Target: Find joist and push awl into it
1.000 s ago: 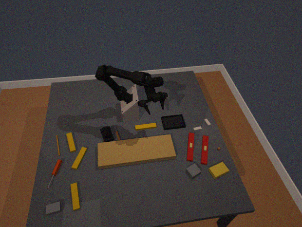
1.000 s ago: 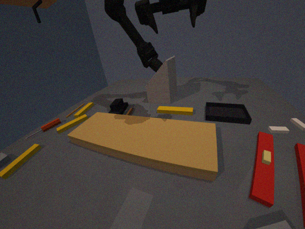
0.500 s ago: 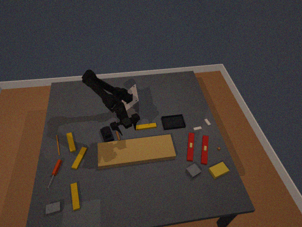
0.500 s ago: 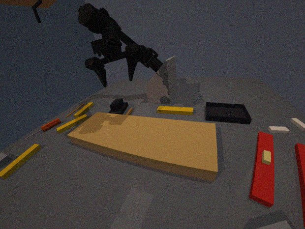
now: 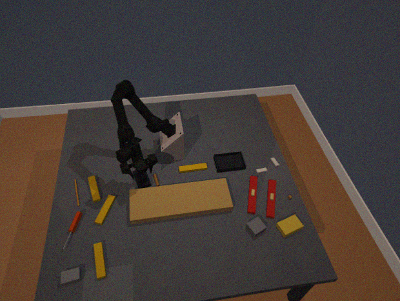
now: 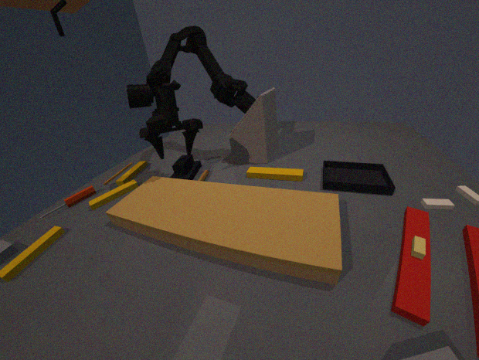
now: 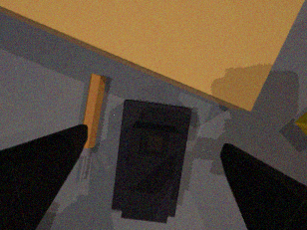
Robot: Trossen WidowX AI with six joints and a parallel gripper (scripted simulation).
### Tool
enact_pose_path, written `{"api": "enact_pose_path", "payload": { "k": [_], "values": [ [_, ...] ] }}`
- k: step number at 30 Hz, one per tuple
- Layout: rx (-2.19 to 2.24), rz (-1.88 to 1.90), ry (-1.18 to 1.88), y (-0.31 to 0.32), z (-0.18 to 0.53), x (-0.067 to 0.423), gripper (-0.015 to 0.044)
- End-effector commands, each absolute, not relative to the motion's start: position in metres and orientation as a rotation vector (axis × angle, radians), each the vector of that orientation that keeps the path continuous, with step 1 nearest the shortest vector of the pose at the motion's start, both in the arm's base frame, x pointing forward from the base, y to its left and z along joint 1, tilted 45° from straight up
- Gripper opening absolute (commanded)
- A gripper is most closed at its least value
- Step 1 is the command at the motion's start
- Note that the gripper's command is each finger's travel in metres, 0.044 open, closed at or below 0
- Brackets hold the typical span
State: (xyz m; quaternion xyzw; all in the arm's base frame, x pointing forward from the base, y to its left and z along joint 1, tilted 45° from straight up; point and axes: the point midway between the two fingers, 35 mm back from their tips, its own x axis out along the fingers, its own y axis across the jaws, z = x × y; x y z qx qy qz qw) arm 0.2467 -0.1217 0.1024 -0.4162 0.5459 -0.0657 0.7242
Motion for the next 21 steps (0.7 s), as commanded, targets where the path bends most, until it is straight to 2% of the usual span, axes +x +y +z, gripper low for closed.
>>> {"api": "enact_pose_path", "payload": {
  "k": [1,21],
  "values": [
    [-0.949,-0.167,1.21,-0.142,0.1057,0.2289,0.044],
    [-0.948,-0.166,1.211,-0.1425,0.0967,0.2224,0.044]
  ]
}}
